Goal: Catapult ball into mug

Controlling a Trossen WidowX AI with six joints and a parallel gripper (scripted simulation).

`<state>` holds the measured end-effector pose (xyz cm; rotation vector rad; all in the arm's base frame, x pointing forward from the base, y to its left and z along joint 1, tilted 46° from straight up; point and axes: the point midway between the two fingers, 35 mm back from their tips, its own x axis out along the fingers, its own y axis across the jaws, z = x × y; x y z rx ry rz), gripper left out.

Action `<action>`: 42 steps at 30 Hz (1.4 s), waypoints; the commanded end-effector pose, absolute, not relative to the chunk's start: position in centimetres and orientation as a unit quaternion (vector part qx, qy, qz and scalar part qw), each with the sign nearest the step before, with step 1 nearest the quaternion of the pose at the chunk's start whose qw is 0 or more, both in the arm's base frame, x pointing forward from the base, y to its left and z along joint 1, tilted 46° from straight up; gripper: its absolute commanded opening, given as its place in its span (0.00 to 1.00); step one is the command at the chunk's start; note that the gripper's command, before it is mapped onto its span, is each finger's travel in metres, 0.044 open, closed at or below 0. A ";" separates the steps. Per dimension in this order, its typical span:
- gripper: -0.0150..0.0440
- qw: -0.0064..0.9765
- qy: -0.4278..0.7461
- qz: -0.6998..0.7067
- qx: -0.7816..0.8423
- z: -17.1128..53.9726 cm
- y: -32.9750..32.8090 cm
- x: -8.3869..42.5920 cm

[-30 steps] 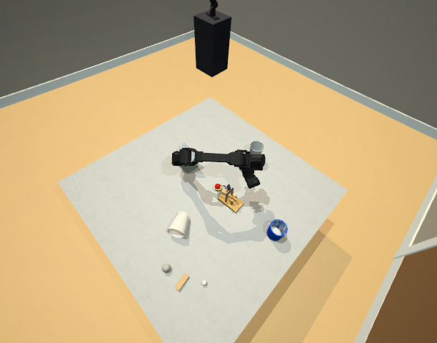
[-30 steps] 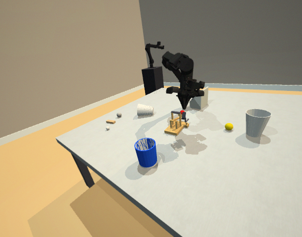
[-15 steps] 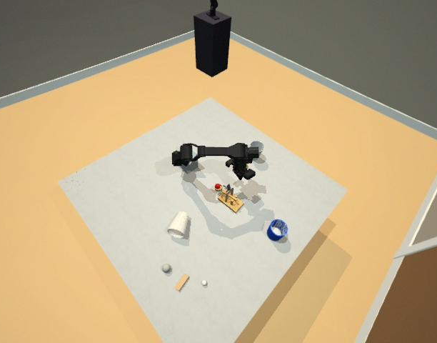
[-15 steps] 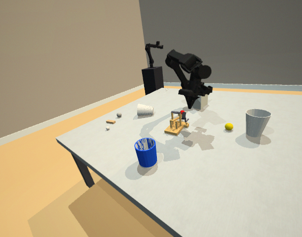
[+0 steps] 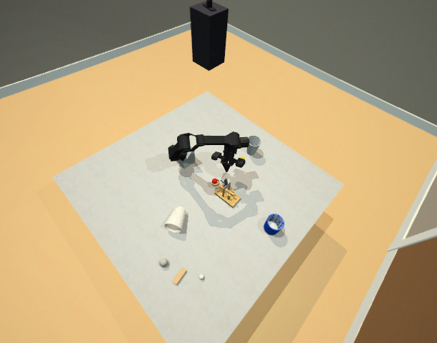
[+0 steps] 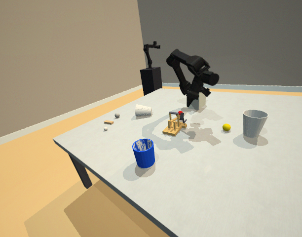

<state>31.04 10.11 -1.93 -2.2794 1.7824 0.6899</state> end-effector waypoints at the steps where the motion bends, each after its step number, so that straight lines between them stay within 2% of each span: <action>1: 0.25 0.007 0.588 0.248 -0.770 -1.4 9.6 29.6; 7: 0.25 -0.069 0.576 0.263 -0.770 -0.7 9.2 28.2; 42: 0.25 -0.068 0.575 0.265 -0.771 -4.1 6.2 28.4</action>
